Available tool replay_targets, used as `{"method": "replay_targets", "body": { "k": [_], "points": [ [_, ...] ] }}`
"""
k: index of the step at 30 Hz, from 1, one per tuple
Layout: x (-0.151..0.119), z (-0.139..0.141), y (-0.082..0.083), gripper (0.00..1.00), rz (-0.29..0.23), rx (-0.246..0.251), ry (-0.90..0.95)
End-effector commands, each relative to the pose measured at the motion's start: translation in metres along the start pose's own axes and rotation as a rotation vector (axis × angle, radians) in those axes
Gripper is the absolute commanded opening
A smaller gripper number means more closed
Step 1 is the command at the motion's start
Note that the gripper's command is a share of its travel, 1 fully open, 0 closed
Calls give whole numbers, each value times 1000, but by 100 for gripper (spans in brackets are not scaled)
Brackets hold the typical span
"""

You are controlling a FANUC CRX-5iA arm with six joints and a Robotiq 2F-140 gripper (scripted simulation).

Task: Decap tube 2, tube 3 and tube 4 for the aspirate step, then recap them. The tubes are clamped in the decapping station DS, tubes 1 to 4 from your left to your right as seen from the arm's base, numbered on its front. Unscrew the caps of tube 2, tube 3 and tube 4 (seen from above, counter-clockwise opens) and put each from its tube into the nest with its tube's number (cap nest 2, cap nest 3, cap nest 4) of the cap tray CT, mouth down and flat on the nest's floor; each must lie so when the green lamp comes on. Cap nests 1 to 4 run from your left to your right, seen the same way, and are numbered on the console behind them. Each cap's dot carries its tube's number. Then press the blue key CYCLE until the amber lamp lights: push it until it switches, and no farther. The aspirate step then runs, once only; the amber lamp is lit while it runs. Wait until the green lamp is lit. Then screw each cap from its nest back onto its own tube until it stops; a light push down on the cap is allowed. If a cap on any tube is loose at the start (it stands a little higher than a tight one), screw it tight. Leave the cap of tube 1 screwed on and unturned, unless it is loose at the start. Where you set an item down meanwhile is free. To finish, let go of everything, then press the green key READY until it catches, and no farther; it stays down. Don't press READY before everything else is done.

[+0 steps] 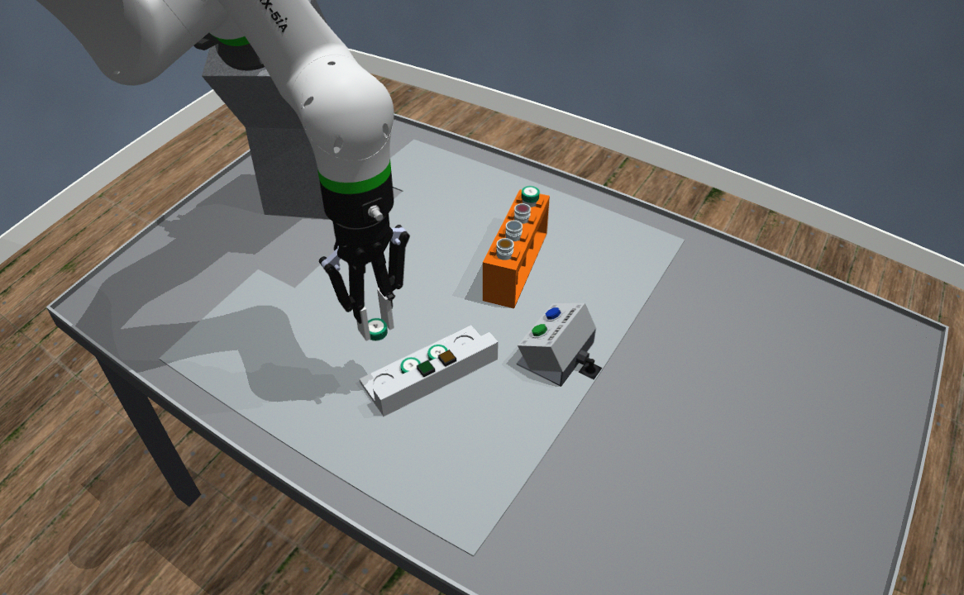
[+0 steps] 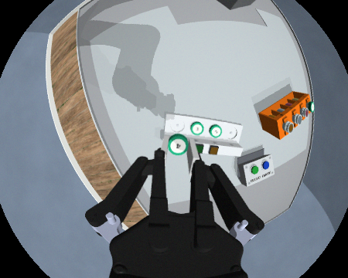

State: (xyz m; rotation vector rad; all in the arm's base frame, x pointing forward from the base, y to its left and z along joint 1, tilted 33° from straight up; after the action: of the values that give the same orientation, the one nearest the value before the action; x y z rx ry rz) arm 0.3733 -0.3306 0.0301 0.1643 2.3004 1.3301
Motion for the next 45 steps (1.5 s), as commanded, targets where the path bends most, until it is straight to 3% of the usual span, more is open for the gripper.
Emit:
{"method": "replay_targets", "body": {
  "k": [1, 11, 13, 22, 45],
  "points": [
    [0, 0, -20, 0, -5, 1, 0],
    [-1, 0, -70, 0, -5, 1, 0],
    [-1, 0, -70, 0, -5, 1, 0],
    [-3, -1, -113, 0, -5, 1, 0],
    [-2, -1, -113, 0, -5, 1, 0]
  ]
}}
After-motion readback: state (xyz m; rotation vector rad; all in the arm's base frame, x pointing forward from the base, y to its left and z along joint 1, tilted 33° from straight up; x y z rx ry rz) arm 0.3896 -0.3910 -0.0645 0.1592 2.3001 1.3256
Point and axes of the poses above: the point where the finger pads meet when closed, its own y axis back along the fingers, its own z axis across the jaws, x = y × z, the point moved 8 cm from there along y, back along the fingers, and after that the axes turned 9 degrees about y, right-handed, at the moved point
